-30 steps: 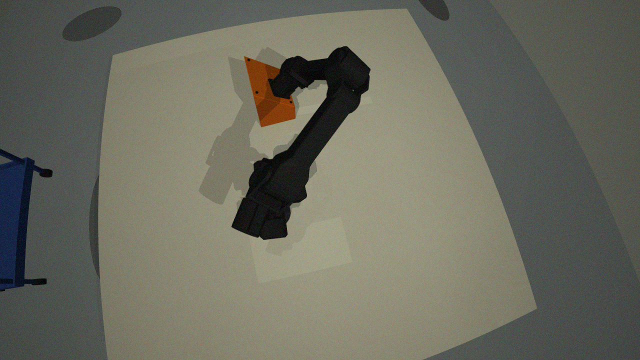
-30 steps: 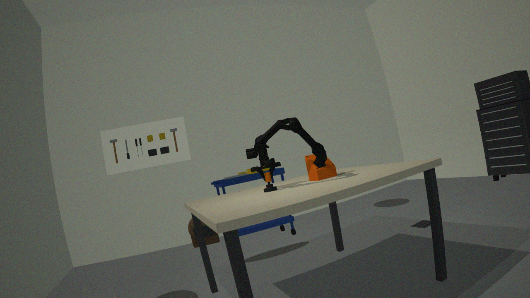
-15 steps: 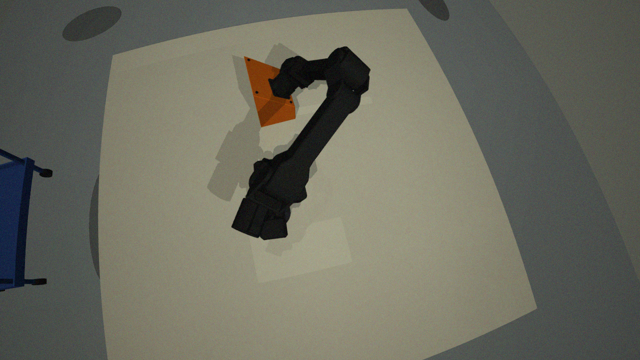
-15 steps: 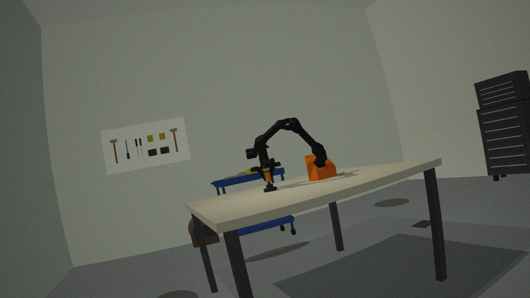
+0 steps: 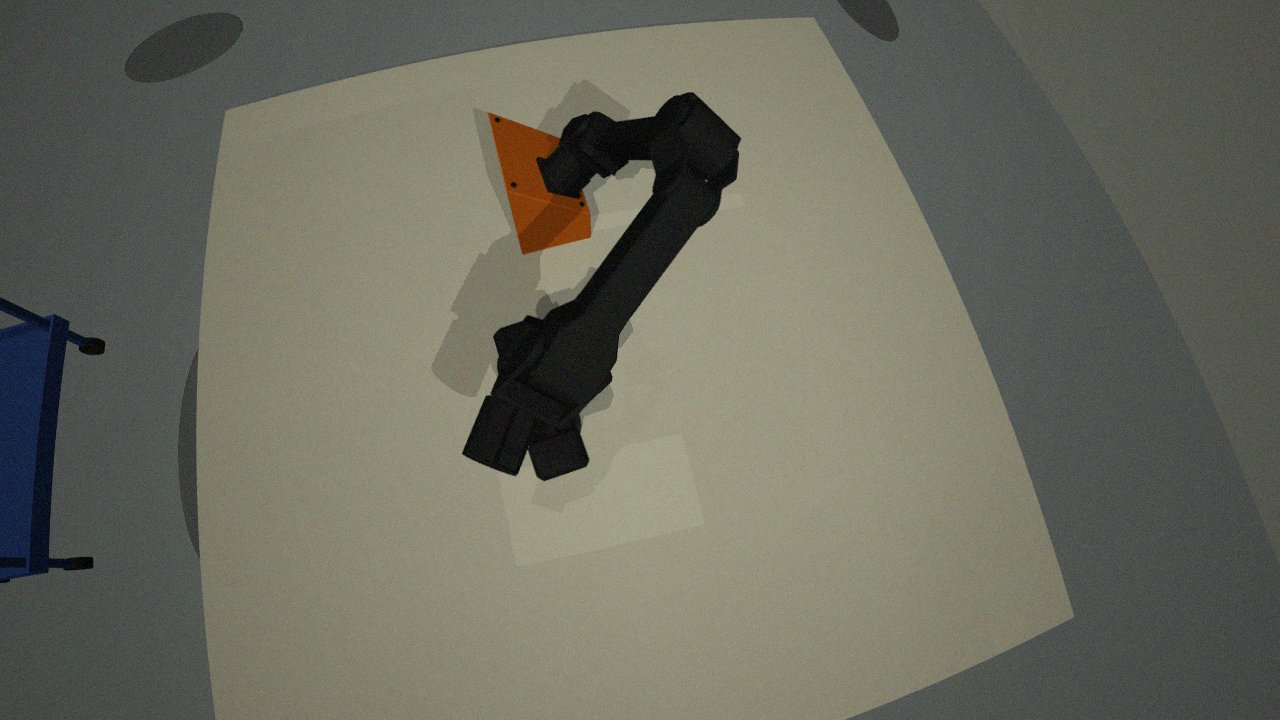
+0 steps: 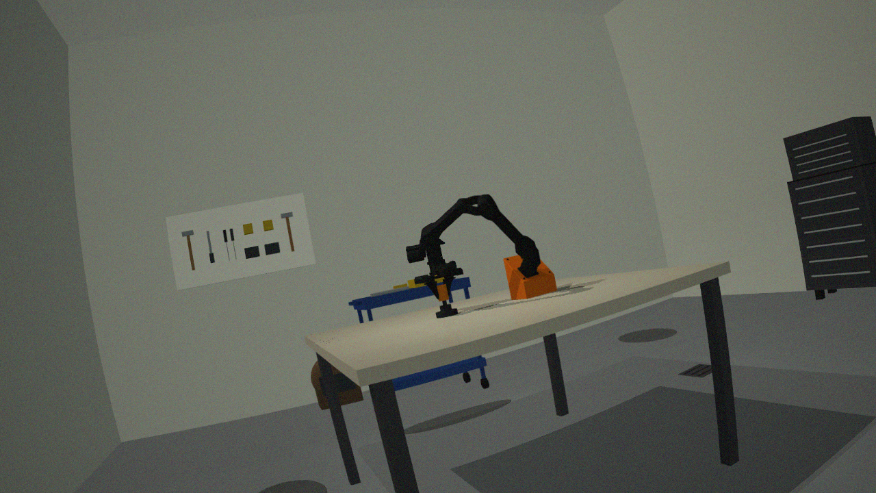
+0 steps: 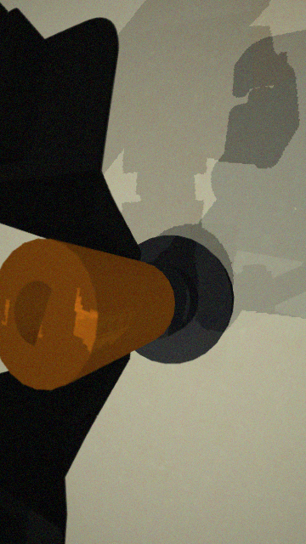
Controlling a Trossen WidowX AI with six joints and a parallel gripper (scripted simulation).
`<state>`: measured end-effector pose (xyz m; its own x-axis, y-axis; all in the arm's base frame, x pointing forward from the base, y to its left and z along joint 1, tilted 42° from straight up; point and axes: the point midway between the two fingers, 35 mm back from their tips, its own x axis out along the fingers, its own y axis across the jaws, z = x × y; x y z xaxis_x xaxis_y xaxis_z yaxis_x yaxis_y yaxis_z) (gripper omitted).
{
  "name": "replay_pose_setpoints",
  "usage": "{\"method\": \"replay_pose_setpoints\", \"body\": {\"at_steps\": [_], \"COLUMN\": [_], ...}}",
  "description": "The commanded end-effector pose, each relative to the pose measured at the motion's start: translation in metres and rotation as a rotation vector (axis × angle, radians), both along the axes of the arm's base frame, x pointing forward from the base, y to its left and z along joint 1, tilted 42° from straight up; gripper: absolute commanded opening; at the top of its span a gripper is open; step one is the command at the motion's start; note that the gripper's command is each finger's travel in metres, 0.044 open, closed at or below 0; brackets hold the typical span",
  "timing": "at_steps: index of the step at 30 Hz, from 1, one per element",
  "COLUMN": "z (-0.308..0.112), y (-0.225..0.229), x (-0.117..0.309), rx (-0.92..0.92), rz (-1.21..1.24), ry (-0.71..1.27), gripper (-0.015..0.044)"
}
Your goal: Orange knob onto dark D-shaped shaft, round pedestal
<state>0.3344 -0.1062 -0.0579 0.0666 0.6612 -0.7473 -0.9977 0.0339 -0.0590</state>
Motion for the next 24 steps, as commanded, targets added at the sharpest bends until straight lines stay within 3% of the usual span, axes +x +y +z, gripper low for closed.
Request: {"method": "replay_pose_setpoints", "body": {"at_steps": [1,24], "z": [-0.0008,0.0022], "y": [0.001,-0.0016], "x": [-0.0007,0.0008], "rx": [-0.001,-0.003], "rz": [0.007,0.027], "ry": [-0.006,-0.024], "gripper": [0.0,0.0]}}
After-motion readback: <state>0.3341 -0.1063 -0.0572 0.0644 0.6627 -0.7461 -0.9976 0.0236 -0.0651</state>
